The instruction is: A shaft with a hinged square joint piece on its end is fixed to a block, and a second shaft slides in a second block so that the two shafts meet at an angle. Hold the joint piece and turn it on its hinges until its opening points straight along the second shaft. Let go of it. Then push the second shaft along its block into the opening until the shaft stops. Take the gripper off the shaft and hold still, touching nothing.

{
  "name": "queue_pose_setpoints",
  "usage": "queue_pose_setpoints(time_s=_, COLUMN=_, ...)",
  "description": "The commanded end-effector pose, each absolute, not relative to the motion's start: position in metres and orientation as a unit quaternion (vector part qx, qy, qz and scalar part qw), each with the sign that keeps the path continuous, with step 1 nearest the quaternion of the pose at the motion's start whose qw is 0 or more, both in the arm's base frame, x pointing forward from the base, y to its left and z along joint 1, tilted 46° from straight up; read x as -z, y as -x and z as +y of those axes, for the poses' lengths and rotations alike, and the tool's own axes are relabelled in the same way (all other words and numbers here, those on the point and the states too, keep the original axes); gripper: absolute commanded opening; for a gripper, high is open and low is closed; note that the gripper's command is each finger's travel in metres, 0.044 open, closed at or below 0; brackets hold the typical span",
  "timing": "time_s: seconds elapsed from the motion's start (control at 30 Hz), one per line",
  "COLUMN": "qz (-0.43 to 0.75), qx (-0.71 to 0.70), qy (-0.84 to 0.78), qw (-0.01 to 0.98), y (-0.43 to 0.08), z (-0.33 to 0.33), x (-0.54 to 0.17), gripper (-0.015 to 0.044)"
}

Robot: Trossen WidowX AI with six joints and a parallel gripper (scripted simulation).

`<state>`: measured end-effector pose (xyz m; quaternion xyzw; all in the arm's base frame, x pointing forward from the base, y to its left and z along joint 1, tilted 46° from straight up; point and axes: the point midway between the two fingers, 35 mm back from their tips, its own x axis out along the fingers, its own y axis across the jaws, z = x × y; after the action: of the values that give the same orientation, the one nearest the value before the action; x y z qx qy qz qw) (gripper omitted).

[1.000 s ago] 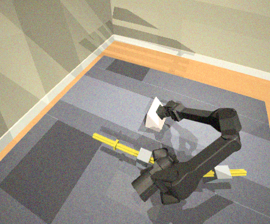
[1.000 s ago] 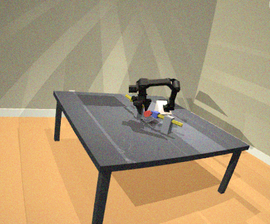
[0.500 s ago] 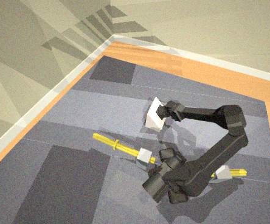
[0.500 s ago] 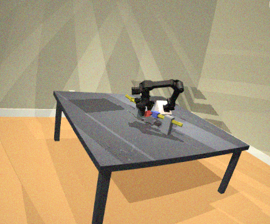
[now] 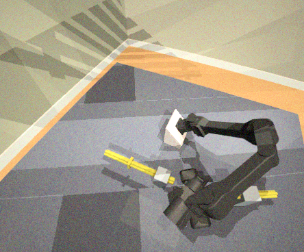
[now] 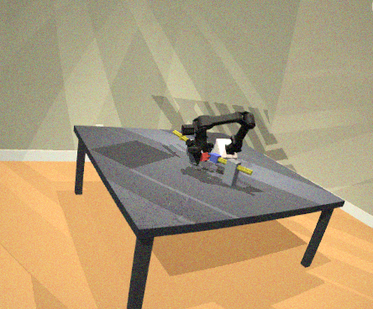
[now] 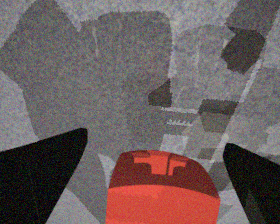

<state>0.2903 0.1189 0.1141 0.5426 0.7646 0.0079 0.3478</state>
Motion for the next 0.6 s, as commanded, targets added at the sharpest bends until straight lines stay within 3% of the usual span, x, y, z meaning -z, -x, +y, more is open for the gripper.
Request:
queue_pose_setpoints(time_s=0.0, qz=0.766, qx=-0.009, qy=-0.542, qw=0.345, y=-0.2874, z=0.1249, x=-0.1122, gripper=0.0440)
queue_pose_setpoints(time_s=0.03, qz=0.766, qx=-0.009, qy=-0.542, qw=0.345, y=-0.2874, z=0.1251, x=-0.1120, gripper=0.0440)
queue_pose_setpoints(time_s=0.37, qz=0.766, qx=-0.009, qy=-0.542, qw=0.345, y=-0.2874, z=0.1251, x=-0.1120, gripper=0.0182)
queue_pose_setpoints(time_s=0.57, qz=0.766, qx=-0.009, qy=-0.542, qw=0.345, y=-0.2874, z=0.1251, x=-0.1120, gripper=0.0182)
